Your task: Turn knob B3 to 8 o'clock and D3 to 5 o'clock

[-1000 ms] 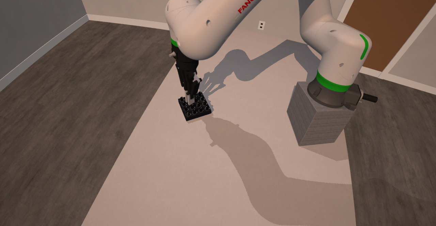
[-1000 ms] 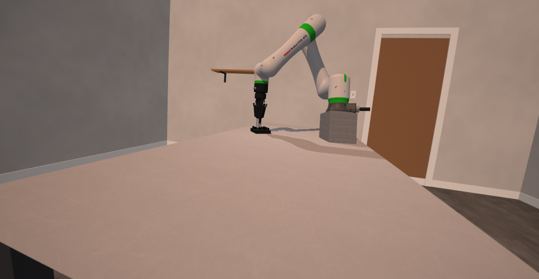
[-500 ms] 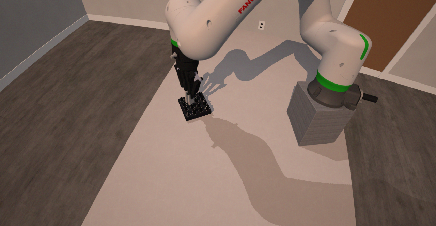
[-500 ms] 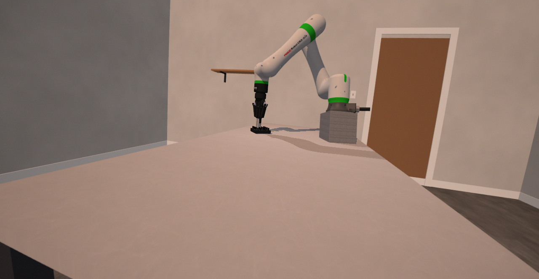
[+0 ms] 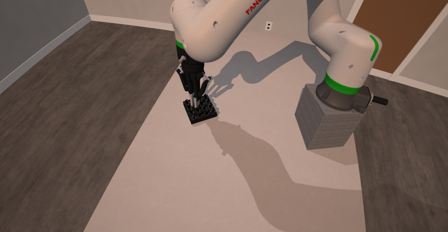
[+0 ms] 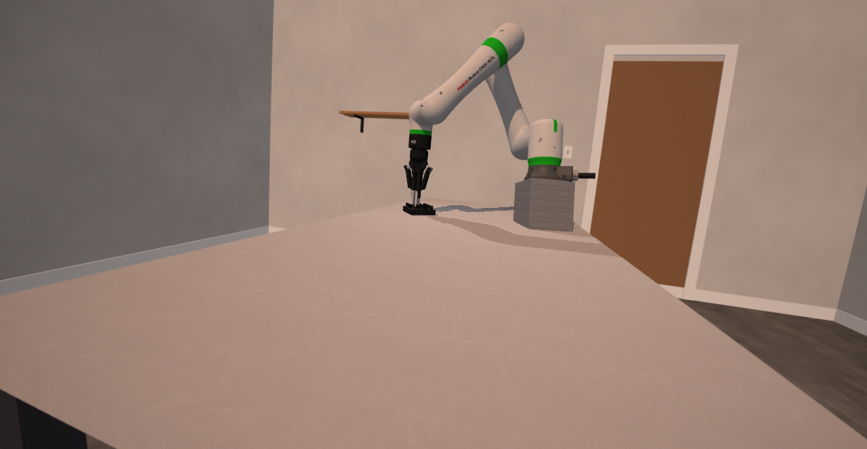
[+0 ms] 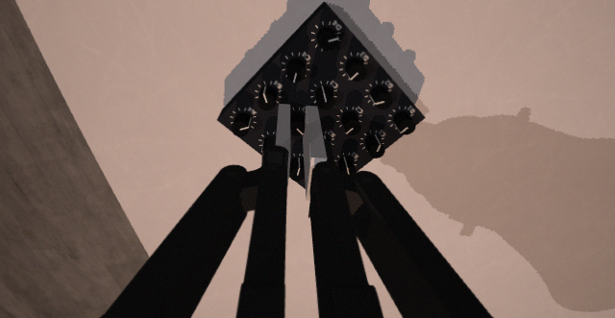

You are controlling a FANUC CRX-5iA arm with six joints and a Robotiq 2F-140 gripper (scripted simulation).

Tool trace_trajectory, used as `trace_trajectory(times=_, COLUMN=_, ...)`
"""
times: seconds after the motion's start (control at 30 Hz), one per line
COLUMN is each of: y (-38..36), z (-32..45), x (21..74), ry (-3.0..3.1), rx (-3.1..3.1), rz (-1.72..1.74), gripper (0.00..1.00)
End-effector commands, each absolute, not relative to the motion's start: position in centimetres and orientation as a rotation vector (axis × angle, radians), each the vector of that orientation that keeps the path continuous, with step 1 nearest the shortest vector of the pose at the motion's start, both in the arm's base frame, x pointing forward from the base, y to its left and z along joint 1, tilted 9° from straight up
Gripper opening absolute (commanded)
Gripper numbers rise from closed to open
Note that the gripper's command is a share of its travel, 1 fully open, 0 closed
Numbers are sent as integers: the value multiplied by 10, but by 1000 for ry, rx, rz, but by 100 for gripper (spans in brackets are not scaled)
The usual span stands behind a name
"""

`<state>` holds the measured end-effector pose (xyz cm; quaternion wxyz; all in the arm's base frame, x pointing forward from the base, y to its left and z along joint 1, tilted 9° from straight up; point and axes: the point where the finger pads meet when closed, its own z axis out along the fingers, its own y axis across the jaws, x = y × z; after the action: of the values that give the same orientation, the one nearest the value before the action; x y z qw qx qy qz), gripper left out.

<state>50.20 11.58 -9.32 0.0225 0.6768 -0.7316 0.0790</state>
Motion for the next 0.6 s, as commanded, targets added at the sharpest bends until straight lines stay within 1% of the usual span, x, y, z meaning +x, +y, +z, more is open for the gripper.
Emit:
trace_trajectory(times=0.0, y=116, z=-93, x=502, ry=-2121, rx=2231, rz=229, gripper=5)
trace_trajectory(times=0.57, y=116, z=-93, x=502, ry=-1704, rx=2536, rz=210, gripper=5)
